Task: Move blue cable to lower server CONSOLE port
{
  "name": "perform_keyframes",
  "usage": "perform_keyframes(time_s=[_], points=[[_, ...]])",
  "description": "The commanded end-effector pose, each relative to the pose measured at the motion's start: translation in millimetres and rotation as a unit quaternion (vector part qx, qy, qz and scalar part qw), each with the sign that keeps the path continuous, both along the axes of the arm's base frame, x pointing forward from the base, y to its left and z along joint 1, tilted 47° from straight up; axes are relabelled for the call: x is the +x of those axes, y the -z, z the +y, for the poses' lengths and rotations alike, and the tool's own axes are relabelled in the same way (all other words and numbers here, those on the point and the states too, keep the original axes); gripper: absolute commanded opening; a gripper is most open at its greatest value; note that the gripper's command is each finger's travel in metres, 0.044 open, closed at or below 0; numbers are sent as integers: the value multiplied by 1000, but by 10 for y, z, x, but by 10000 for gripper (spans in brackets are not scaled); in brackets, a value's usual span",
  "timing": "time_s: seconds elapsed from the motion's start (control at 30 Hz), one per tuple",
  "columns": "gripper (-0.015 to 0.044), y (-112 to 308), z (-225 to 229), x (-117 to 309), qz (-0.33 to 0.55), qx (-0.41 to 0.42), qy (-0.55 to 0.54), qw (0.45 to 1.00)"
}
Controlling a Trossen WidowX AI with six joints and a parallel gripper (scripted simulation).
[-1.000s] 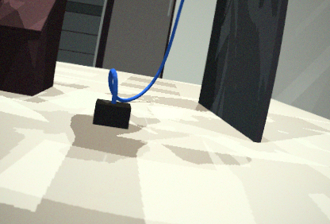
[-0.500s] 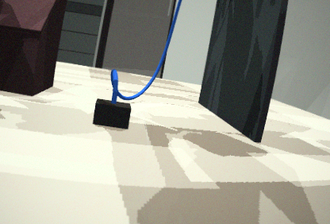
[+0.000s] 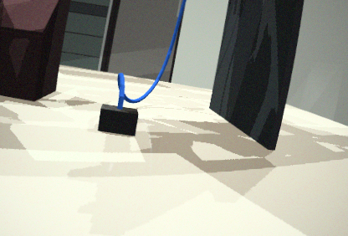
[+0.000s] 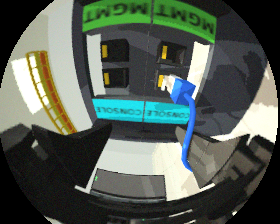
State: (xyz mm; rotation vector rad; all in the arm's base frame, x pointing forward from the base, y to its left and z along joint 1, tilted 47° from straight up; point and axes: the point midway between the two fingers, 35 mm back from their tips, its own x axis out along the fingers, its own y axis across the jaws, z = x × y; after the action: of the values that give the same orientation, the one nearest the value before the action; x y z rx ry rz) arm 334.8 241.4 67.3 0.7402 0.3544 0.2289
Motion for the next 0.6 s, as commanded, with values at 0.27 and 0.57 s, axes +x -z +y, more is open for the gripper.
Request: perform_keyframes(time_s=[0.27,0.57], points=[[440,-24,3,-76,3,1,2,1000],[440,-50,12,-125,3,1,2,1000]])
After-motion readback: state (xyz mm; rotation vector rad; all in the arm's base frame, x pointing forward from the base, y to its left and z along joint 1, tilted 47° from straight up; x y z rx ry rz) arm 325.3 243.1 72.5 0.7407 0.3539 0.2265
